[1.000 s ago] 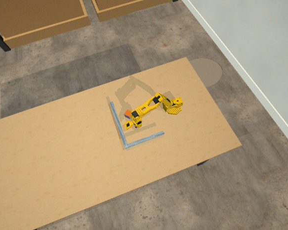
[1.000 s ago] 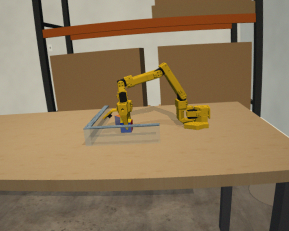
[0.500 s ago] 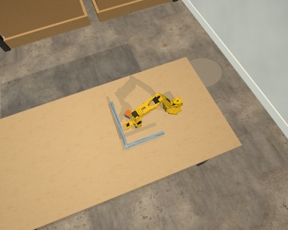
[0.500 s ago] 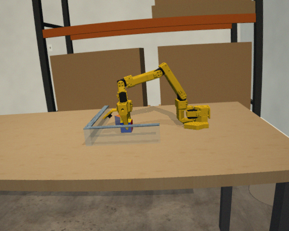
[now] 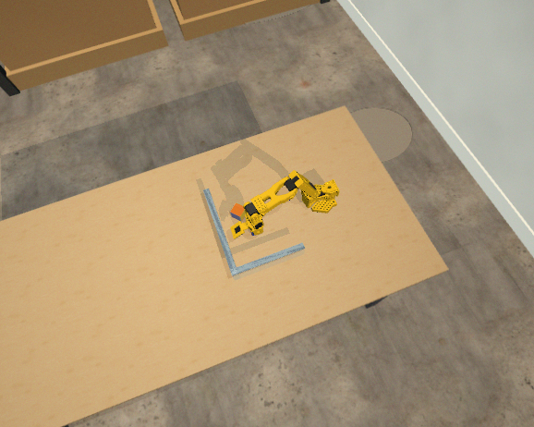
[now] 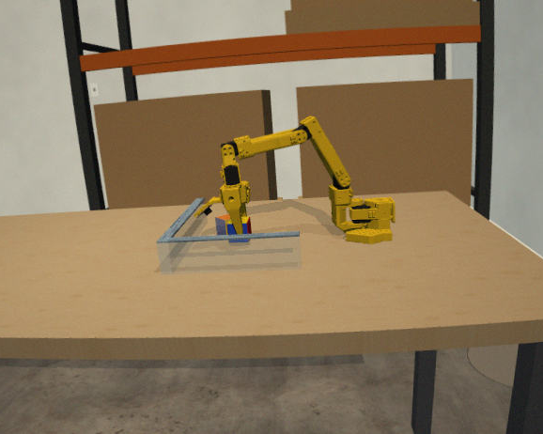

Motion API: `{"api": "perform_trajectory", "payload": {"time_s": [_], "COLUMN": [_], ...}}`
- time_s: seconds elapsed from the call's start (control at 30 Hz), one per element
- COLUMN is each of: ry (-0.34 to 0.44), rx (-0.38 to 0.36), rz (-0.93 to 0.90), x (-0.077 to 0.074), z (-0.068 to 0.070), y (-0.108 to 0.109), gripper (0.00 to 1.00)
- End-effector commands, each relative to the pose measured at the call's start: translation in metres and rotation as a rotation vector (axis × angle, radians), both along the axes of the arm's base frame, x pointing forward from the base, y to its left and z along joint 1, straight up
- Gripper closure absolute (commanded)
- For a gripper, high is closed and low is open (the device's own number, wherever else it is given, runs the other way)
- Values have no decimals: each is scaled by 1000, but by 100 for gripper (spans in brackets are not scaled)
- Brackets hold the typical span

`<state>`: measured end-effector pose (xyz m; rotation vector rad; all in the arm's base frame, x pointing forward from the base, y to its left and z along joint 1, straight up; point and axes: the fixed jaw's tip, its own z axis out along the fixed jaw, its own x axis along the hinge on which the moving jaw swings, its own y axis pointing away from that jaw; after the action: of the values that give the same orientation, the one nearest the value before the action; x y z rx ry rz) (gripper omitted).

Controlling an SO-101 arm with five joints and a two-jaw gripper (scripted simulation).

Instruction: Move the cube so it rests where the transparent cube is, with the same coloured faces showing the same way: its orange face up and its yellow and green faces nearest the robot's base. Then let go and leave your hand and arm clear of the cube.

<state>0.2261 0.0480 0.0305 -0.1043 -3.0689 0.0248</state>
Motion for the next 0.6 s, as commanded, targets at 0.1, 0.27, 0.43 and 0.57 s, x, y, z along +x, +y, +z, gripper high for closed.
{"api": "perform_trajectory", "payload": {"time_s": [0.1,0.27,0.43,0.57], "ry": [-126,-183,-211,-212], "rx": [23,33,38,38], "rz": [1,1,1,1], "x": [14,20,23,23], "z": [40,52,57,57], "y": [1,2,3,3], "gripper": [78,78,78,78]}}
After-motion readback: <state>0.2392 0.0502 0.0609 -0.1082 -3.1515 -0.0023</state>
